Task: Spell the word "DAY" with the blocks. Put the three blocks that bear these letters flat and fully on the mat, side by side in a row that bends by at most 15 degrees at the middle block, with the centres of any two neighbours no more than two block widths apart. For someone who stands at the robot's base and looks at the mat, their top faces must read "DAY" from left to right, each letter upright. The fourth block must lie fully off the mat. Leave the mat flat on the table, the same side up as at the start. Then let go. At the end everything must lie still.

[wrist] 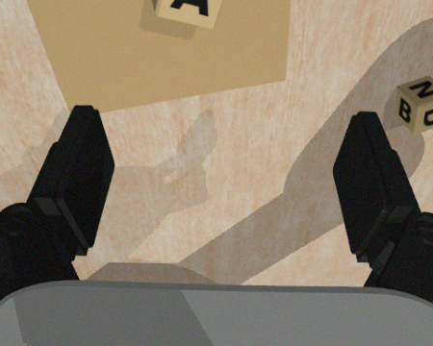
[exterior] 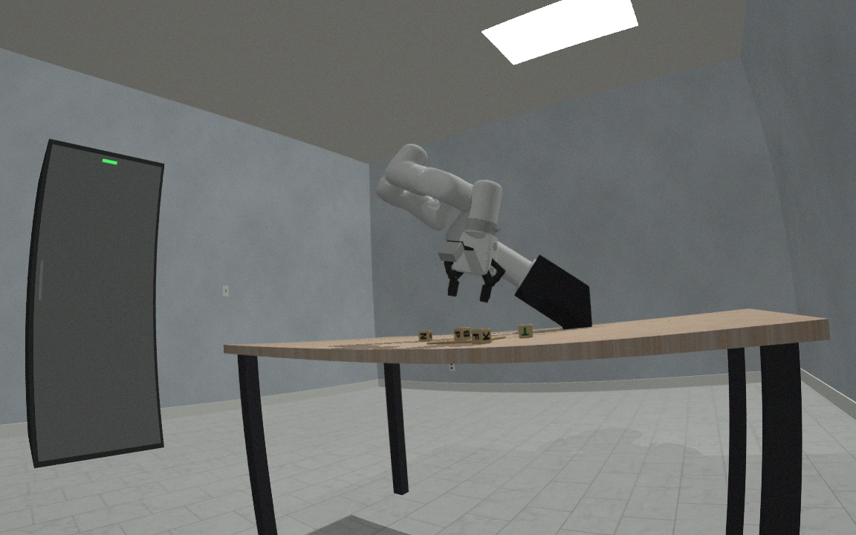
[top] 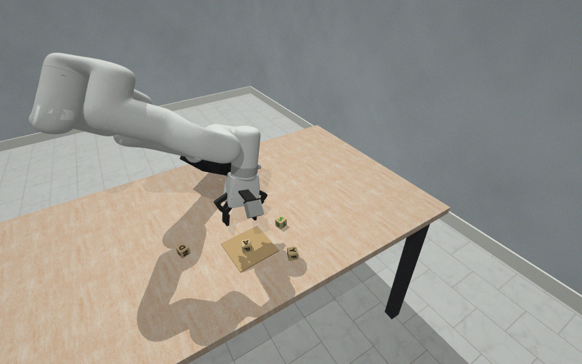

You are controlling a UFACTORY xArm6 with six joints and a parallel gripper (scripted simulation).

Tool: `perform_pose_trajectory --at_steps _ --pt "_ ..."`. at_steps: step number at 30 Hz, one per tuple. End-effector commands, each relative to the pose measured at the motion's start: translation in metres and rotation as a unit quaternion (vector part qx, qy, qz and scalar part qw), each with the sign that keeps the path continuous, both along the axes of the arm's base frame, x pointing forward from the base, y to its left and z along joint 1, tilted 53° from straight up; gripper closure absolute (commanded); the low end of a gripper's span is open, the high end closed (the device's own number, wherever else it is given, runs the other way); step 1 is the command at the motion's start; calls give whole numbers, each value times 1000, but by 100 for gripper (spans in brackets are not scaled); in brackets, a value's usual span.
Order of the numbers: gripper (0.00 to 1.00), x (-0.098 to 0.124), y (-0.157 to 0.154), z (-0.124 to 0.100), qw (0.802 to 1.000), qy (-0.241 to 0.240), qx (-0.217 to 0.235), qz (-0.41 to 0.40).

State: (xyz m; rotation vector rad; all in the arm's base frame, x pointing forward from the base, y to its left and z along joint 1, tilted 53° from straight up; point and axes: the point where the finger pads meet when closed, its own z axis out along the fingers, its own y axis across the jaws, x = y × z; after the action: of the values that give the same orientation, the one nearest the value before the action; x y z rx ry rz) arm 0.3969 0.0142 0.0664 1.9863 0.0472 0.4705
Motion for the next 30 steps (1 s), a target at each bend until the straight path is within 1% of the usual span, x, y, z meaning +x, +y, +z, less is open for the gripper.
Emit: perform_pose_trajectory --at_steps 1,10,12,14,17,23,27,30 --pt "0 6 15 -12 998 -44 -18 51" --pt "0 11 47 -34 984 -104 -16 146" --pt "0 11 47 -34 984 -104 -16 146" --pt "0 11 61 -44 975 -125 -8 184" --pt "0 10 72 -51 968 -137 1 211" --pt "0 5 98 -70 947 -162 28 275" --pt "0 1 111 -81 935 -172 46 306" --pt "0 0 113 -83 933 -173 50 311"
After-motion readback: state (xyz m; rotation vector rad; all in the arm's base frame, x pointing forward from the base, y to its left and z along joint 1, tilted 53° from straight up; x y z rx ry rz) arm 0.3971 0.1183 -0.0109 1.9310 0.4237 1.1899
